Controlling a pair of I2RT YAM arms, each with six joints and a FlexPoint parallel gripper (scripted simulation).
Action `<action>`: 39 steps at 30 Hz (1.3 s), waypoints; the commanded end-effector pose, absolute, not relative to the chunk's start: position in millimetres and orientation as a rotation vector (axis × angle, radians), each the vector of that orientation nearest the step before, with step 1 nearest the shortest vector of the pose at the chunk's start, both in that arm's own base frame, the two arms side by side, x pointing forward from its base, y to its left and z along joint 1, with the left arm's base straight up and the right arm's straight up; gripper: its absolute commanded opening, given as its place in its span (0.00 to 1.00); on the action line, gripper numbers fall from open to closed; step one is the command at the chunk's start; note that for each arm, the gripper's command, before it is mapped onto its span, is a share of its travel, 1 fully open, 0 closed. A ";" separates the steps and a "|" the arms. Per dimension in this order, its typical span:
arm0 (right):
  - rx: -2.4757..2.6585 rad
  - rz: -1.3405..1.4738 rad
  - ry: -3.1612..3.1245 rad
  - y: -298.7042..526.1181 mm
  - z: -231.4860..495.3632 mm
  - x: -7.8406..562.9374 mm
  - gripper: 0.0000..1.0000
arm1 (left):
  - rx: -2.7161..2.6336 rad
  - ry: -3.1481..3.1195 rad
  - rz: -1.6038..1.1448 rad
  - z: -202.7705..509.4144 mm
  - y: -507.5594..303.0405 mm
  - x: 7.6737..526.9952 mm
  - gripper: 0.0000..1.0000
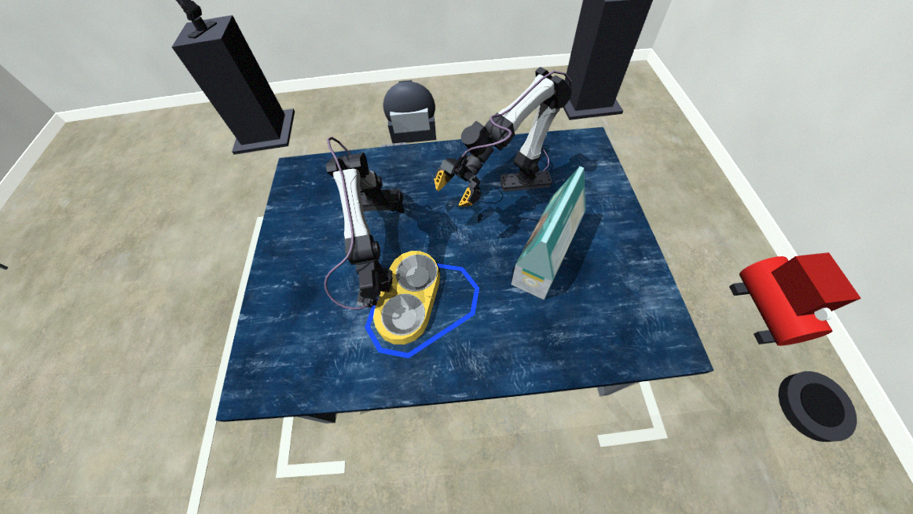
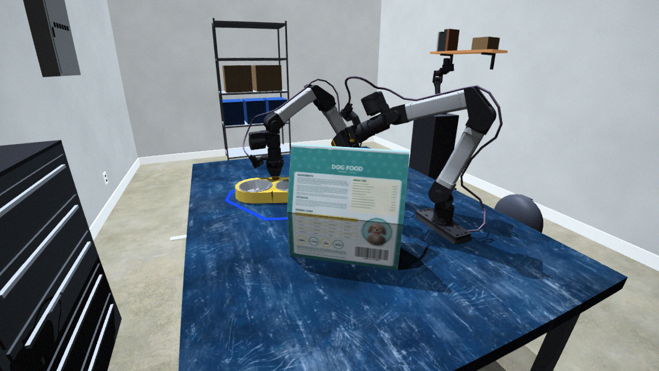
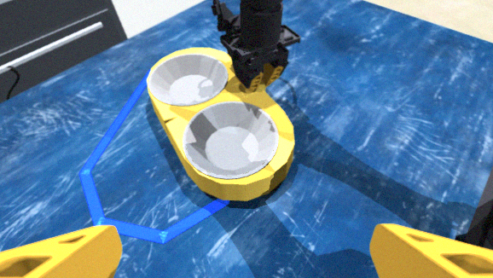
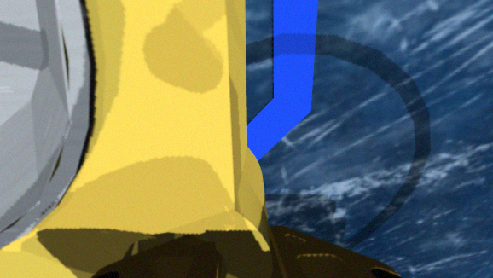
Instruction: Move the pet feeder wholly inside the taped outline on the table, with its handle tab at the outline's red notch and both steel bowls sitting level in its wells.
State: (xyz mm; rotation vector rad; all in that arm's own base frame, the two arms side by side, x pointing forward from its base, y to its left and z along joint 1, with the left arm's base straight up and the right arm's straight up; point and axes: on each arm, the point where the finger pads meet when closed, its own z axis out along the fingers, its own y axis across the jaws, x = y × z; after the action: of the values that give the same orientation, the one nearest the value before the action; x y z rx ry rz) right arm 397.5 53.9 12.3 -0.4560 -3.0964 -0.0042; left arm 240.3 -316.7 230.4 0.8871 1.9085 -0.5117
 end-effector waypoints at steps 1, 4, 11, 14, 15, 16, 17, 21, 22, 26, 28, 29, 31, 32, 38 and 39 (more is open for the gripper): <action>-0.766 -0.029 -3.087 64.1 25.6 400.8 0.06 | 0.871 1.893 -0.518 237.5 -316.2 241.0 1.00; -0.894 -0.033 -3.050 72.9 25.4 398.0 0.06 | 0.871 1.893 -0.518 237.5 -316.2 241.0 1.00; -0.989 -0.029 -3.010 89.0 22.9 392.7 0.06 | 0.871 1.893 -0.518 237.5 -316.2 241.0 1.00; -1.034 -0.022 -2.986 90.5 21.2 390.7 0.06 | 0.871 1.893 -0.518 237.5 -316.2 241.0 1.00; -1.055 -0.017 -2.973 96.3 19.0 391.3 0.06 | 0.871 1.893 -0.518 237.5 -316.2 241.0 1.00; -1.092 -0.017 -2.959 97.5 19.0 391.0 0.06 | 0.871 1.893 -0.518 237.5 -316.2 241.0 1.00; -1.100 -0.015 -2.953 100.3 17.8 390.3 0.06 | 0.871 1.893 -0.518 237.5 -316.2 241.0 1.00; -1.181 0.006 -2.902 105.2 10.6 387.4 0.06 | 0.871 1.893 -0.518 237.5 -316.2 241.0 1.00; -1.193 0.002 -2.901 107.2 11.6 388.8 0.06 | 0.871 1.893 -0.518 237.5 -316.2 241.0 1.00; -1.175 -0.001 -2.911 108.0 12.1 389.7 0.06 | 0.871 1.893 -0.518 237.5 -316.2 241.0 1.00; -1.179 -0.001 -2.909 106.8 12.1 390.0 0.06 | 0.871 1.893 -0.518 237.5 -316.2 241.0 1.00; -1.179 -0.001 -2.909 106.8 12.1 390.0 0.06 | 0.871 1.893 -0.518 237.5 -316.2 241.0 1.00; -1.180 -0.001 -2.909 106.7 12.1 390.0 0.06 | 0.871 1.893 -0.518 237.5 -316.2 241.0 1.00; -1.180 -0.001 -2.909 106.7 12.1 390.0 0.06 | 0.871 1.893 -0.518 237.5 -316.2 241.0 1.00; -1.369 0.020 -2.823 110.4 12.6 387.5 0.06 | 0.871 1.893 -0.518 237.5 -316.2 241.0 1.00; -1.430 0.021 -2.792 113.2 12.6 387.0 0.06 | 0.871 1.893 -0.518 237.5 -316.2 241.0 1.00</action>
State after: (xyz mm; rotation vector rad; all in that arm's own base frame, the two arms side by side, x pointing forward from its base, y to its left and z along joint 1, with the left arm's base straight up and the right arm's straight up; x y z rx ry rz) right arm 384.3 109.2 12.3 -1.2392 -2.8772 -0.0047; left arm 240.3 -316.7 230.4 0.8871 1.9085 -0.5117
